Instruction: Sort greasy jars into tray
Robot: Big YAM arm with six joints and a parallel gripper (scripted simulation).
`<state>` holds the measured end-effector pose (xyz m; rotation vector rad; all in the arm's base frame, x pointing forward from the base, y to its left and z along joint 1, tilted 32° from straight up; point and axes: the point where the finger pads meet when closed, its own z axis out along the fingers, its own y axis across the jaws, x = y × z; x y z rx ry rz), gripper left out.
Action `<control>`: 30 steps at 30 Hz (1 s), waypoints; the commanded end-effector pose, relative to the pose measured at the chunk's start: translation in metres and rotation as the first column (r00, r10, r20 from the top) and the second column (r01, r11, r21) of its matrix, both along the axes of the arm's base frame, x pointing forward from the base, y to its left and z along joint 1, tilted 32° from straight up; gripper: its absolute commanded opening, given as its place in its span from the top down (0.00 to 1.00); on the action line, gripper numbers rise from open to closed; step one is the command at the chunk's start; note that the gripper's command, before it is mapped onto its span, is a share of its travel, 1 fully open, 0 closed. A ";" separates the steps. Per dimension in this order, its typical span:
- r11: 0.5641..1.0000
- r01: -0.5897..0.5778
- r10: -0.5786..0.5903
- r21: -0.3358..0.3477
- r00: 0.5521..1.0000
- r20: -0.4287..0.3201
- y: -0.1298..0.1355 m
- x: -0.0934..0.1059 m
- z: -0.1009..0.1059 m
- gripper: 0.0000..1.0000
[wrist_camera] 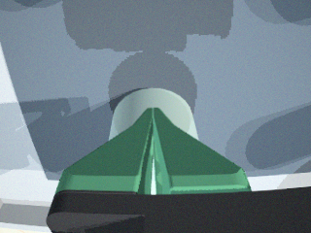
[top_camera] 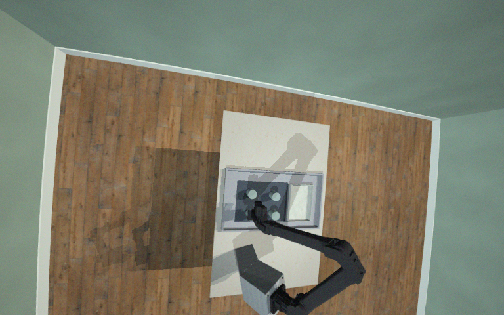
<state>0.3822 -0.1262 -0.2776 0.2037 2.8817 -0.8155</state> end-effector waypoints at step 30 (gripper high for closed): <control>1.000 0.004 -0.004 0.002 0.999 -0.054 -0.008 0.028 -0.002 1.00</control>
